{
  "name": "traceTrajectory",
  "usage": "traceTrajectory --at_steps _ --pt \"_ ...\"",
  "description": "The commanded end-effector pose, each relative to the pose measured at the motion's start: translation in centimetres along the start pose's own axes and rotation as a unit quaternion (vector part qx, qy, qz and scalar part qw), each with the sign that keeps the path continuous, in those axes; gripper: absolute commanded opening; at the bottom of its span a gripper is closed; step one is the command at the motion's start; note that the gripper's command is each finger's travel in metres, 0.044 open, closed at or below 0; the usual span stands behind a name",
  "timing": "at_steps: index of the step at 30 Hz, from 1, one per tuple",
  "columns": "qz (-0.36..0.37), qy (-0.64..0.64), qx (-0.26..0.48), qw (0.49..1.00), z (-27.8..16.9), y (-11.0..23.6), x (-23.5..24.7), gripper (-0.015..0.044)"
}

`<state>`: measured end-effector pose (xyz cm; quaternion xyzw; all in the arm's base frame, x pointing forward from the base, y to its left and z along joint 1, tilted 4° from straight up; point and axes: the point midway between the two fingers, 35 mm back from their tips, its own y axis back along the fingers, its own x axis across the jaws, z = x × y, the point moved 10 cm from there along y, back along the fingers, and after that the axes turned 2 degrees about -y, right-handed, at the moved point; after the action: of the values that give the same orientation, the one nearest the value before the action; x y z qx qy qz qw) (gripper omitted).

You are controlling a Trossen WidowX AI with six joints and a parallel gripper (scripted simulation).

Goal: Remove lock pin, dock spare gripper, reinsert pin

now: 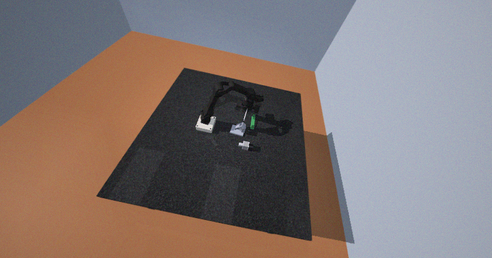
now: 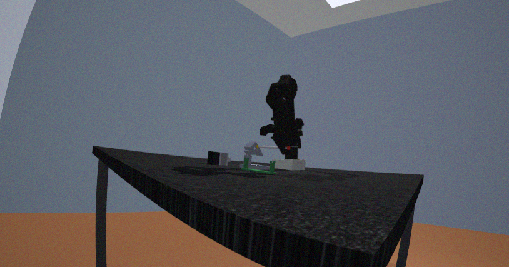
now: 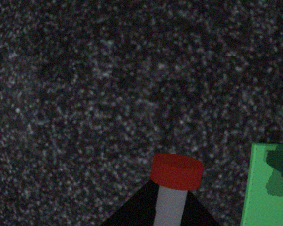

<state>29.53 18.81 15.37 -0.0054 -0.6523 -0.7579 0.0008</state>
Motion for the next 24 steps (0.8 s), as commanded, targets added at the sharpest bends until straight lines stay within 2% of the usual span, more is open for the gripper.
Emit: traceTrajectory --at_steps 1,11,24 --pt "-0.002 -0.001 -0.001 1.000 0.2 0.7 0.0 0.0000" --pt "0.007 0.000 0.004 1.000 0.4 2.1 0.2 0.0000" --pt "0.009 0.006 0.005 1.000 1.4 1.6 -1.2 0.0000"
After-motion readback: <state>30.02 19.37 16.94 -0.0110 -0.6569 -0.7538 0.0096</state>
